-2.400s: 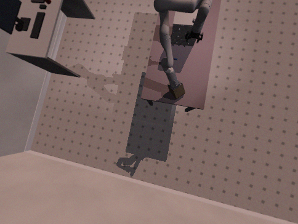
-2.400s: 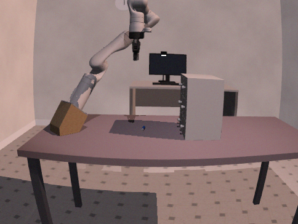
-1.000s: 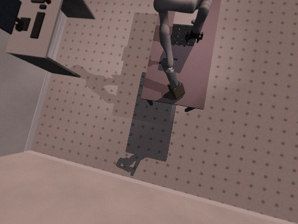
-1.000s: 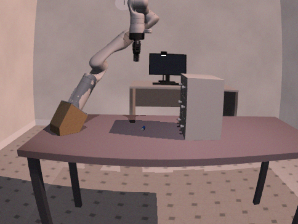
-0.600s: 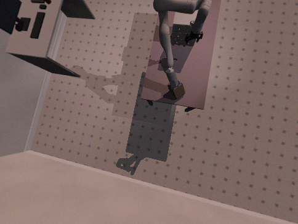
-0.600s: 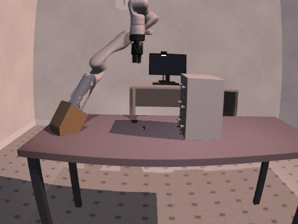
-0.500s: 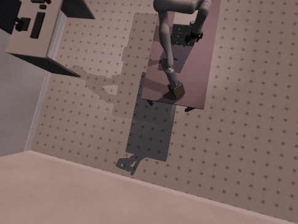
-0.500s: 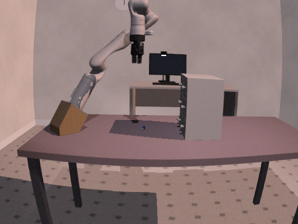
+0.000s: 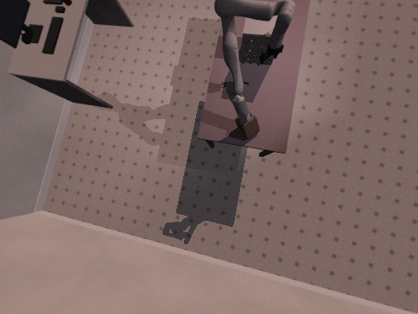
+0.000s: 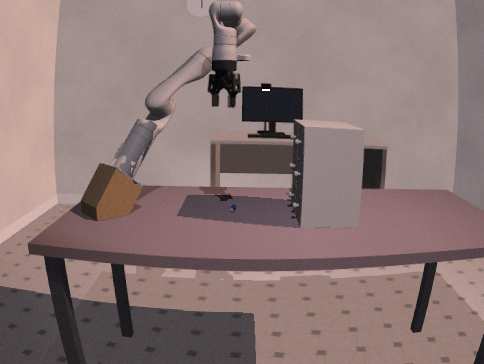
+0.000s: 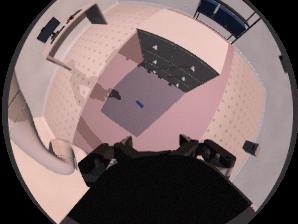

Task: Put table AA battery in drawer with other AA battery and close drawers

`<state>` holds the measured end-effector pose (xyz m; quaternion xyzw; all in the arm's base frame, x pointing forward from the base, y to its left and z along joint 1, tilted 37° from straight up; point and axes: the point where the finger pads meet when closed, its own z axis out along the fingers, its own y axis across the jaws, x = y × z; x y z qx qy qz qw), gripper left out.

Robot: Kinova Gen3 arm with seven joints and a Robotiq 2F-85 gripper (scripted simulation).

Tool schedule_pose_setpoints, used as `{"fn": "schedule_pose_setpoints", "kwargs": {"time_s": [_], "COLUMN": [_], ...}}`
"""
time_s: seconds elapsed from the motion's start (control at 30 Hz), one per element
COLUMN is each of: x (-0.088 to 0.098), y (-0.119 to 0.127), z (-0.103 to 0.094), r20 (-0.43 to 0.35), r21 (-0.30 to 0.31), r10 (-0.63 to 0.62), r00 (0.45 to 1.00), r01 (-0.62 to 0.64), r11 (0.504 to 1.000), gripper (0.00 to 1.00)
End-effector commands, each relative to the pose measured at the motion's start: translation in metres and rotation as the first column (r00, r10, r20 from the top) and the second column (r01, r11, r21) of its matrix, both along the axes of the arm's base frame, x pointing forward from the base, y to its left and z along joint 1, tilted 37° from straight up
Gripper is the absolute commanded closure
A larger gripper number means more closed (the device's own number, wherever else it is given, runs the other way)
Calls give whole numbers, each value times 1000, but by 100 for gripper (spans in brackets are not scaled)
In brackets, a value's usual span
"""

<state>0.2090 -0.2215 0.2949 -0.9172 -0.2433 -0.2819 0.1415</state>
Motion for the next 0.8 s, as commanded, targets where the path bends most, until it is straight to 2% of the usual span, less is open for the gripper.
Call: {"fn": "schedule_pose_setpoints", "kwargs": {"time_s": [0.0, 0.07, 0.33, 0.57, 0.63, 0.77], "x": [1, 1, 8, 14, 14, 18], "y": [1, 1, 4, 7, 7, 9], "z": [-1, -1, -7, -13, -13, -17], "r20": [23, 23, 93, 141, 141, 161], "r21": [-22, -22, -124, -229, -229, -294], "r10": [37, 37, 207, 368, 368, 460], "r00": [999, 999, 974, 919, 919, 873], "r01": [-37, -37, -195, -331, -331, -403], "r11": [999, 999, 973, 915, 915, 867], "gripper": [0, 0, 0, 0, 0, 0]}}
